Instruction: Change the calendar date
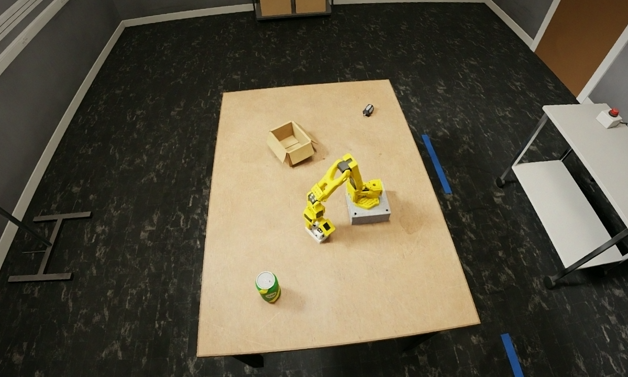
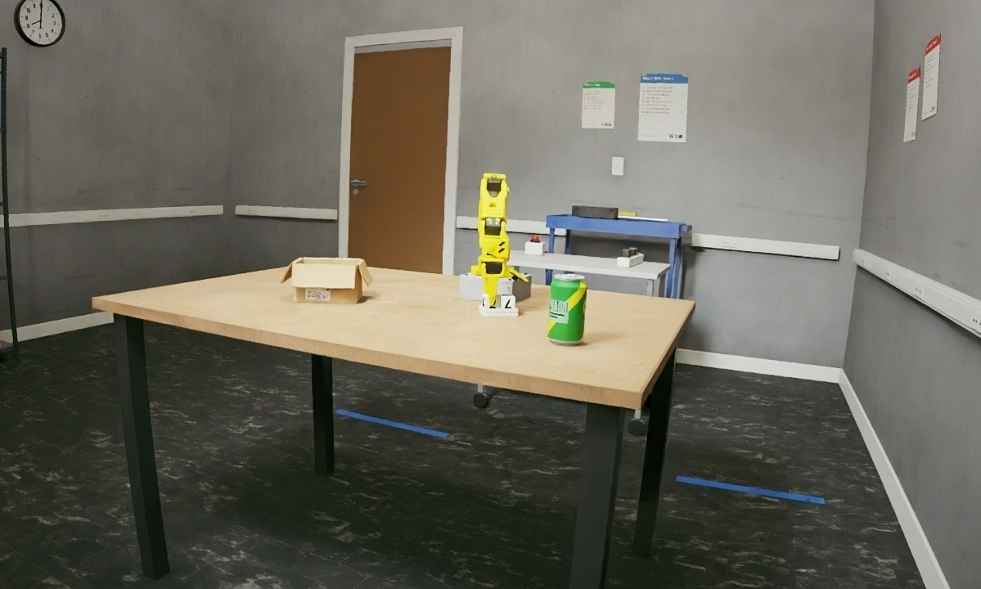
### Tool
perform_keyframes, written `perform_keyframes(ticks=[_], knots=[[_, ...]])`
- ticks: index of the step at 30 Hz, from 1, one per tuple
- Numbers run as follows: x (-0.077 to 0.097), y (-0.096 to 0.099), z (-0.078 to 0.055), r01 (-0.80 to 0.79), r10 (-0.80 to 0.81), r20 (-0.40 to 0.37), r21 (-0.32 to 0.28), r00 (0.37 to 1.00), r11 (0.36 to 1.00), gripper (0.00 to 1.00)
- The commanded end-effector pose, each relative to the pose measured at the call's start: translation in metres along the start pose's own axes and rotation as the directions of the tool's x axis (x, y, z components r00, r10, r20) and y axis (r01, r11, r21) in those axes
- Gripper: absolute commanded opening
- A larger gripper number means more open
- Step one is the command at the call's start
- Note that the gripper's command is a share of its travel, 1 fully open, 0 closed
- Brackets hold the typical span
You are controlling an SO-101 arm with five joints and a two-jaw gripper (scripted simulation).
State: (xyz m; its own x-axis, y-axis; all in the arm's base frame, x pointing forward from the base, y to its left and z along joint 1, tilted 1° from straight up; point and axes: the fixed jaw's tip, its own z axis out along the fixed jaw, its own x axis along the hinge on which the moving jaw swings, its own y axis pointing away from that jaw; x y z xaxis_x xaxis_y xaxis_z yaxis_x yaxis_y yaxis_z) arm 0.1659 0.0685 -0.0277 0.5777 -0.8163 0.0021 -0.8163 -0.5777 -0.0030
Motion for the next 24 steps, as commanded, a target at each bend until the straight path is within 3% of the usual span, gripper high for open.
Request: perform_keyframes(ticks=[1,24], knots=[[-0.0005,-0.0017,-0.0014,-0.005,0.005,0.001,0.002,1.0,1.0,0.0],[-0.0001,-0.0037,-0.0046,-0.005,0.005,0.001,0.002,1.0,1.0,0.0]])
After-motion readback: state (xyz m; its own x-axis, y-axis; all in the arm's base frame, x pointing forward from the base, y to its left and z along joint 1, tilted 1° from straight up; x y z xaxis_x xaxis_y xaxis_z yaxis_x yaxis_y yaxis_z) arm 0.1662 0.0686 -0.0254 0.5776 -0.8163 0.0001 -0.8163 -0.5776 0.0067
